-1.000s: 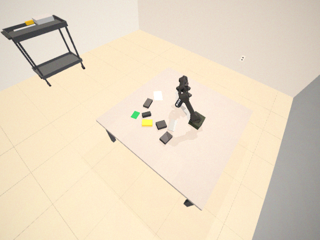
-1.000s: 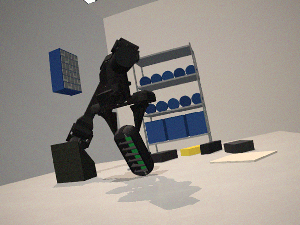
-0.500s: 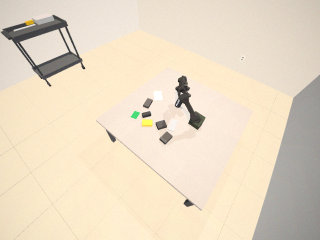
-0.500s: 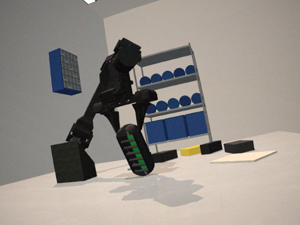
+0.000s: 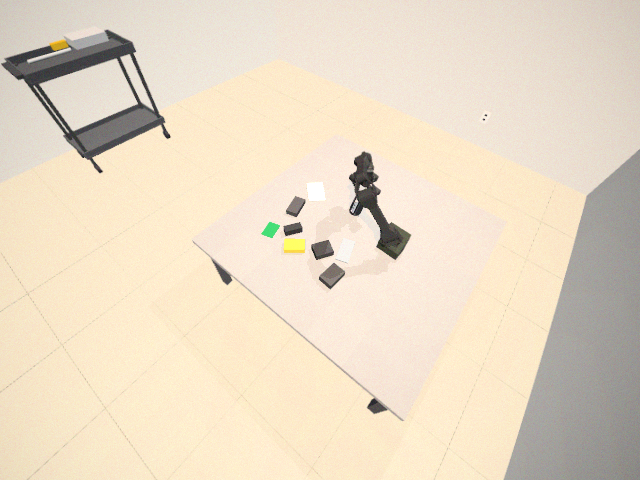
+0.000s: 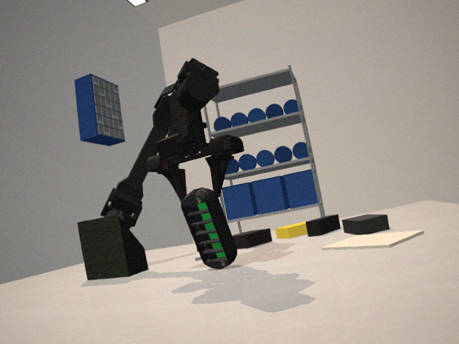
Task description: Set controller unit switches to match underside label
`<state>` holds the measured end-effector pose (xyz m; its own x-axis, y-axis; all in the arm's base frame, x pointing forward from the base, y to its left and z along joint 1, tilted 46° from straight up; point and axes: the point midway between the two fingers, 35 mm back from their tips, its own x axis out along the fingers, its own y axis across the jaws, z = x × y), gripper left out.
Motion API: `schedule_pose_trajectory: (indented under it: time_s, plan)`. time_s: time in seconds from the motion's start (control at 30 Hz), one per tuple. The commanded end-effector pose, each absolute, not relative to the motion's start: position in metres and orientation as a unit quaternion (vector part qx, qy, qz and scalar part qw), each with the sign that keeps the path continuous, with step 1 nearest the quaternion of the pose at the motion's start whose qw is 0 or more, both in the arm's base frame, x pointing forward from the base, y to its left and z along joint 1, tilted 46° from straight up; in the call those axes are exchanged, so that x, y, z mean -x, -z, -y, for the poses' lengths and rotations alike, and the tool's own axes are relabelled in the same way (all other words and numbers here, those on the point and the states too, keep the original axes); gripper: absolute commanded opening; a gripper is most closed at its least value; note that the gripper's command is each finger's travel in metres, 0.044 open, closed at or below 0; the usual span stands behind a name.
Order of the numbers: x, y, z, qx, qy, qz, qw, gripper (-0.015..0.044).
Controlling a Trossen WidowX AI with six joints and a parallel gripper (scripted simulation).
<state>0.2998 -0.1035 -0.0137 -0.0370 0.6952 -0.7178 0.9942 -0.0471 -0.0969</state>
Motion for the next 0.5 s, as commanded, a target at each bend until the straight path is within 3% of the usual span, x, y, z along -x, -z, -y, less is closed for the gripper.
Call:
schedule_pose_trajectory:
  time_s: [0.0, 0.47]
  plan:
    - [-0.301, 0.009, 0.097, -0.655, 0.31, -0.649, 0.233, 0.0338]
    - [-0.303, -0.003, 0.085, -0.655, 0.31, -0.649, 0.232, 0.0338]
